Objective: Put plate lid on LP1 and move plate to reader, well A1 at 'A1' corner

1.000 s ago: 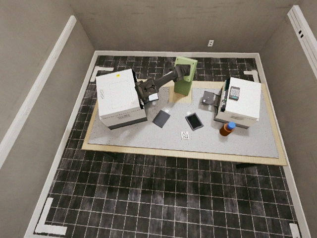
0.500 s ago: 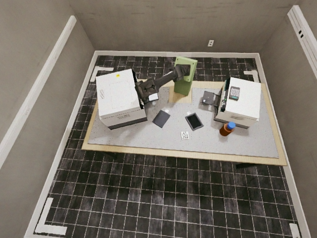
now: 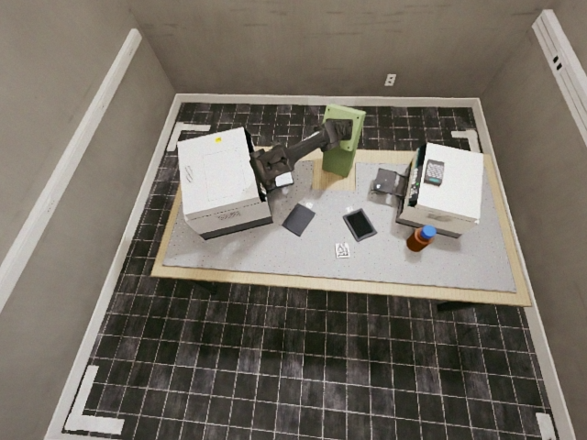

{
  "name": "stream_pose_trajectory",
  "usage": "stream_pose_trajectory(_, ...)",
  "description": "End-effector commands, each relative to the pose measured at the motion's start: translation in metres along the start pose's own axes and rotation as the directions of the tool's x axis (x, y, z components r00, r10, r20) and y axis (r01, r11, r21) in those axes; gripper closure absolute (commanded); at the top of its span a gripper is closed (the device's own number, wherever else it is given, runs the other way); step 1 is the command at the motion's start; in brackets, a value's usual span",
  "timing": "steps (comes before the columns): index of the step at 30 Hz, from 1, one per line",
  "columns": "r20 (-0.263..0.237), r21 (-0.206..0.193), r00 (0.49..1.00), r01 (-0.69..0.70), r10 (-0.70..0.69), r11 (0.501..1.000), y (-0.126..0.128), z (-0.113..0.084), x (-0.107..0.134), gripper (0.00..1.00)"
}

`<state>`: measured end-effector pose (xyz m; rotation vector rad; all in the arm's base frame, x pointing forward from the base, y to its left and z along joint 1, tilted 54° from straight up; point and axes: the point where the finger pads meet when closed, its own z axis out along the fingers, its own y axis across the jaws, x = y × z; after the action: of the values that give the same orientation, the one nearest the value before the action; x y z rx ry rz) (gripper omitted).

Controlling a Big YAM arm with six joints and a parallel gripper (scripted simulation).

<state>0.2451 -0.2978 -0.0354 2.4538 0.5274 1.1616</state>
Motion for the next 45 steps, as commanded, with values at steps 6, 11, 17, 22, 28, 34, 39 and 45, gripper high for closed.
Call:
stream_pose_trajectory(6, -0.011, 0.024, 1.000, 0.019, -0.019, 1.000, 0.0049, 0.0222, 0.0042, 0.14)
stream_pose_trajectory(11, -0.012, 0.025, 1.000, 0.020, -0.020, 0.999, 0.0053, 0.0232, 0.0044, 0.14)
stream_pose_trajectory(17, -0.012, 0.026, 1.000, 0.020, -0.020, 0.999, 0.0057, 0.0247, 0.0045, 0.14)
stream_pose_trajectory(22, -0.011, 0.026, 1.000, 0.020, -0.019, 0.999, 0.0060, 0.0251, 0.0043, 0.14)
stream_pose_trajectory(28, -0.011, 0.025, 1.000, 0.021, -0.020, 0.999, 0.0069, 0.0264, 0.0042, 0.14)
stream_pose_trajectory(34, -0.012, 0.023, 1.000, 0.023, -0.023, 0.999, 0.0080, 0.0274, 0.0041, 0.14)
stream_pose_trajectory(39, -0.012, 0.024, 1.000, 0.023, -0.023, 0.999, 0.0082, 0.0282, 0.0042, 0.14)
stream_pose_trajectory(45, -0.013, 0.026, 1.000, 0.024, -0.024, 0.999, 0.0084, 0.0294, 0.0045, 0.14)
